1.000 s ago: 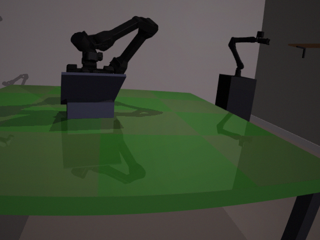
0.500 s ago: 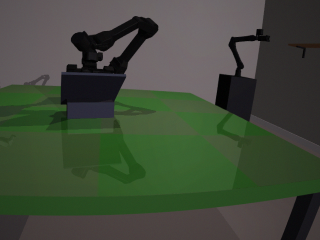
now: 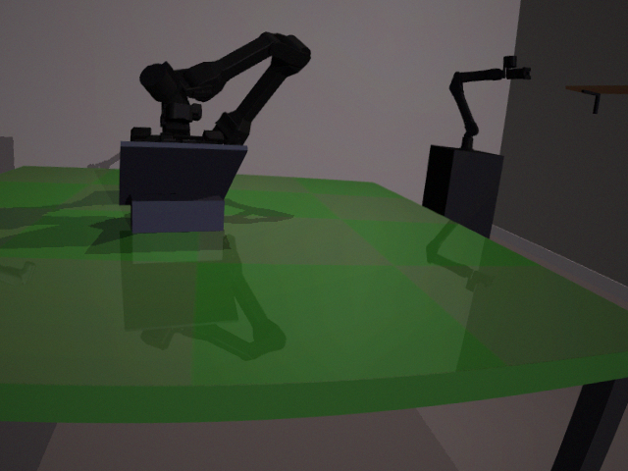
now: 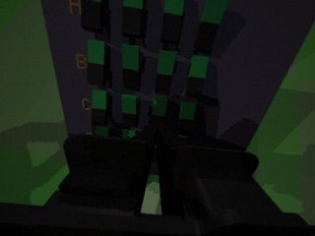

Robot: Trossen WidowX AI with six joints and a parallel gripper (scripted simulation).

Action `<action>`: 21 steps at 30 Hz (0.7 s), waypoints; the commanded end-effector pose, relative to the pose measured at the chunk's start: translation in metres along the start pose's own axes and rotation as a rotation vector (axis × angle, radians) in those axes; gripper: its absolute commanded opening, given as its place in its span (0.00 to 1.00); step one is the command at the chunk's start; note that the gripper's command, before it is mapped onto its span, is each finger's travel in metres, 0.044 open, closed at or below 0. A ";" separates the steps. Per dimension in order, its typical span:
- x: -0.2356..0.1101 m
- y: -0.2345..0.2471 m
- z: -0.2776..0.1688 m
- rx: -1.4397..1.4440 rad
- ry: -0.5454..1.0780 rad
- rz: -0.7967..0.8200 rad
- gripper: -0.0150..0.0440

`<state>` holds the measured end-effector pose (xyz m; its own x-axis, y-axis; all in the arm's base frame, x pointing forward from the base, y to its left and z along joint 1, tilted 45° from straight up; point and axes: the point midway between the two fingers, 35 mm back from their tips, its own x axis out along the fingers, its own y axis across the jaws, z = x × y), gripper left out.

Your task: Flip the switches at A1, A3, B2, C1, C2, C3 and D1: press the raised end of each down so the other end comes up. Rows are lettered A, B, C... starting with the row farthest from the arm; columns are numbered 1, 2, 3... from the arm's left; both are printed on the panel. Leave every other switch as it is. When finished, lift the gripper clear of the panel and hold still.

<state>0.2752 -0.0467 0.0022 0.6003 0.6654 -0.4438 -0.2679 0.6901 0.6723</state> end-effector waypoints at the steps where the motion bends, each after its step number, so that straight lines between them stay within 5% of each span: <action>1: 0.001 0.000 0.000 0.002 -0.001 0.001 0.25; 17: 0.003 0.000 0.000 0.002 -0.001 0.002 0.25; 21: -0.019 -0.005 0.000 0.000 0.016 -0.013 0.25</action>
<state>0.2719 -0.0470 0.0026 0.5901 0.6729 -0.4460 -0.2667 0.6840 0.6790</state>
